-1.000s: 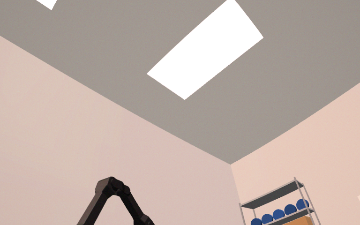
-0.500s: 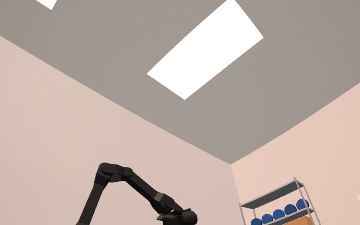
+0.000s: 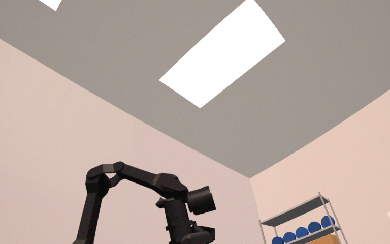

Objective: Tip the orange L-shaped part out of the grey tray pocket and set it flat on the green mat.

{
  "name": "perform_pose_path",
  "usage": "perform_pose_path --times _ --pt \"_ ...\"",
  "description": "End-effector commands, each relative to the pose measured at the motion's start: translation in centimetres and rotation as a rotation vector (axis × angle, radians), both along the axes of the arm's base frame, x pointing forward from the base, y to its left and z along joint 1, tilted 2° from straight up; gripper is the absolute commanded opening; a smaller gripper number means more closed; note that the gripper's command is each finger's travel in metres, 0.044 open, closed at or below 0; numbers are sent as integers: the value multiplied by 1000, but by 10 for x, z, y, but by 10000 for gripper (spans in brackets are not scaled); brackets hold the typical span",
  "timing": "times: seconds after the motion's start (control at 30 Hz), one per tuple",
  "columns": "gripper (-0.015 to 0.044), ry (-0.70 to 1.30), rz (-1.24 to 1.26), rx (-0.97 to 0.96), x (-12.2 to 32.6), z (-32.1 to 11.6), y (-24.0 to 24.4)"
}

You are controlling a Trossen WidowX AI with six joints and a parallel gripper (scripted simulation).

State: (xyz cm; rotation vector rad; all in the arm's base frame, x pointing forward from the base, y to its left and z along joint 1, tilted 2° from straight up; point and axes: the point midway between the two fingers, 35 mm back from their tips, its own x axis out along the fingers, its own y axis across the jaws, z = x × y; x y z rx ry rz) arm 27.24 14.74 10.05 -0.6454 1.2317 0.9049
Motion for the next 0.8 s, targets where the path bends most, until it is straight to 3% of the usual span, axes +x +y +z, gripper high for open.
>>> perform_pose_path --times 0.0,0.27,0.6,0.77 --pt "180 50 -316 -55 2 6 -67" --pt "180 155 -878 -139 -26 16 -173" --pt "180 158 -891 -141 -27 14 -175" --pt "180 157 -891 -141 -23 -29 -174"
